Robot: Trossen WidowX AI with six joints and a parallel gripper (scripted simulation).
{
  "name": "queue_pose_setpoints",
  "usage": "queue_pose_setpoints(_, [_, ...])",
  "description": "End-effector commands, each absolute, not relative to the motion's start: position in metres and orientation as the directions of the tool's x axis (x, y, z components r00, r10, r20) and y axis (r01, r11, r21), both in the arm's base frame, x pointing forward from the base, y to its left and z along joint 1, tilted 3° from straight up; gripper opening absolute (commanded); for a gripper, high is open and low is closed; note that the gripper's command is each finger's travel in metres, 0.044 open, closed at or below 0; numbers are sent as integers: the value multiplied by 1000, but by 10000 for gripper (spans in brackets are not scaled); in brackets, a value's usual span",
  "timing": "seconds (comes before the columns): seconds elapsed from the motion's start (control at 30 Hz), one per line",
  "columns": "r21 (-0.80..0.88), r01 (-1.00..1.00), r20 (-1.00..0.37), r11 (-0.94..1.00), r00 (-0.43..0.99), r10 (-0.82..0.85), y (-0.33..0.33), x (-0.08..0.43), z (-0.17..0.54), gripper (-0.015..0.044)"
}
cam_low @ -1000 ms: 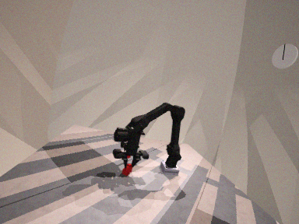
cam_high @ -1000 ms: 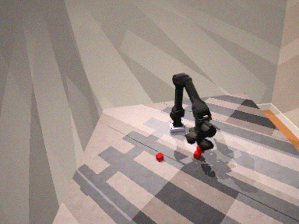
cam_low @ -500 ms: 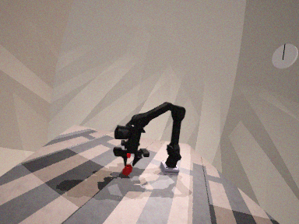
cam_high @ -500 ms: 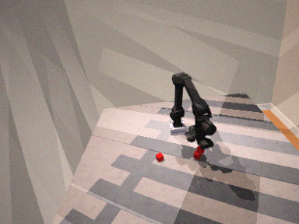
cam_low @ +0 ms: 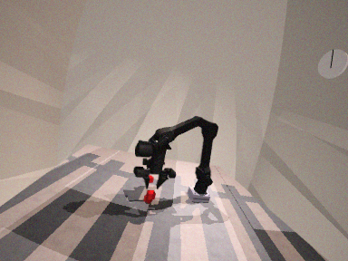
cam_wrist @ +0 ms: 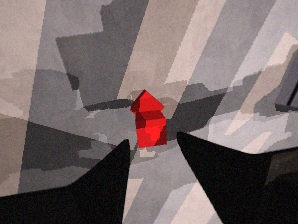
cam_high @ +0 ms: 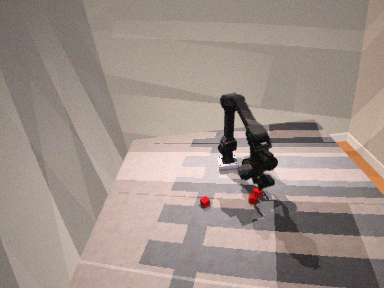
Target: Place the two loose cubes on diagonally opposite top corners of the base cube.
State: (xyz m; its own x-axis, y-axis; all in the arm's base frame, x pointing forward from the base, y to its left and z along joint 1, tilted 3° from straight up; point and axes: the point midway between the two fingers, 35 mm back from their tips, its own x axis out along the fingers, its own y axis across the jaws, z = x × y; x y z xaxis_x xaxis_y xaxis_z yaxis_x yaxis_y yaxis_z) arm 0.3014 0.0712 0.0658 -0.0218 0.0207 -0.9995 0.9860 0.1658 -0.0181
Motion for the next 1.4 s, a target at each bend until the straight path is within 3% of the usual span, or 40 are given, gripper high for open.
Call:
queue_pose_setpoints(0.0, [-17,970,-1000,244,-23,20,60,304,67,265])
queue_pose_setpoints(0.33, [-7,804,-1000,595,-20,16,10,312,76,265])
queue_pose_setpoints(0.73, [1,448,-1000,894,-20,12,-51,310,87,265])
queue_pose_setpoints(1.07, [7,73,-1000,997,-22,8,-102,299,95,265])
queue_pose_setpoints(1.37, [13,-275,-1000,961,-25,6,-145,281,103,265])
